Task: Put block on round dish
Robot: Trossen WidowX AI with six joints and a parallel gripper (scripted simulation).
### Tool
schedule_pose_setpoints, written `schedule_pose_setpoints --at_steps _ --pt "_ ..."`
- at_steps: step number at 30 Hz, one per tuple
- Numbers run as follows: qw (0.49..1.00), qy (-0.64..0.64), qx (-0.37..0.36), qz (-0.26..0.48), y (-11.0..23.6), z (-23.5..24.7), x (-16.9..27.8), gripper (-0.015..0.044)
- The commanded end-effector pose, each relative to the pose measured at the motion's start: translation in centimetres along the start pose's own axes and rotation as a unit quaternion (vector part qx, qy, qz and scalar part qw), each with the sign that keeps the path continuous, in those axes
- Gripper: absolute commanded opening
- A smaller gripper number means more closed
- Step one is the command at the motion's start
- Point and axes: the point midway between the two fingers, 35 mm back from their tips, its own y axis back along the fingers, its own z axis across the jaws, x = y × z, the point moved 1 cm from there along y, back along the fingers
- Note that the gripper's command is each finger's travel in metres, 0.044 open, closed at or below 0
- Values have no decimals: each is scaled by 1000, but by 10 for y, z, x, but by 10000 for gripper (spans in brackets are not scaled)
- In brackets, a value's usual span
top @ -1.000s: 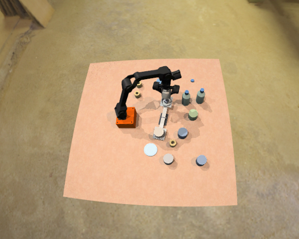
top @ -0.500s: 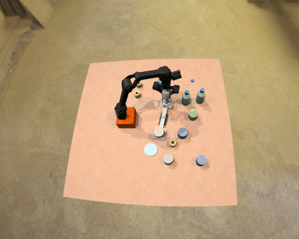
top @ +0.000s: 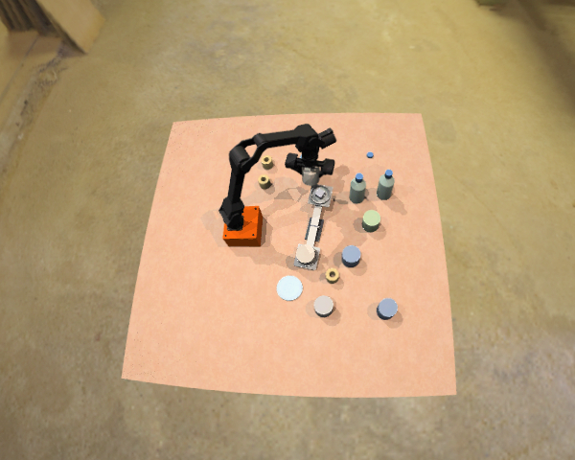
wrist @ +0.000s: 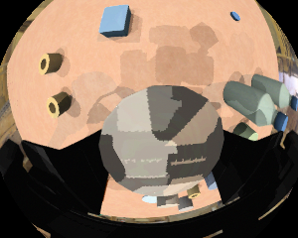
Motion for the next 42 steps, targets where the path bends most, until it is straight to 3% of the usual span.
schedule_pose_setpoints --at_steps 1,14,19,25,42 --pt "1000 -1 1 -6 -10 19 -11 0" --pt "1000 0 -2 -10 -53 90 -33 0" --pt "1000 0 -2 -10 -60 91 -34 0" --pt "1000 0 -2 -10 -92 91 -34 0" --pt "1000 0 -2 -10 -112 91 -34 0"
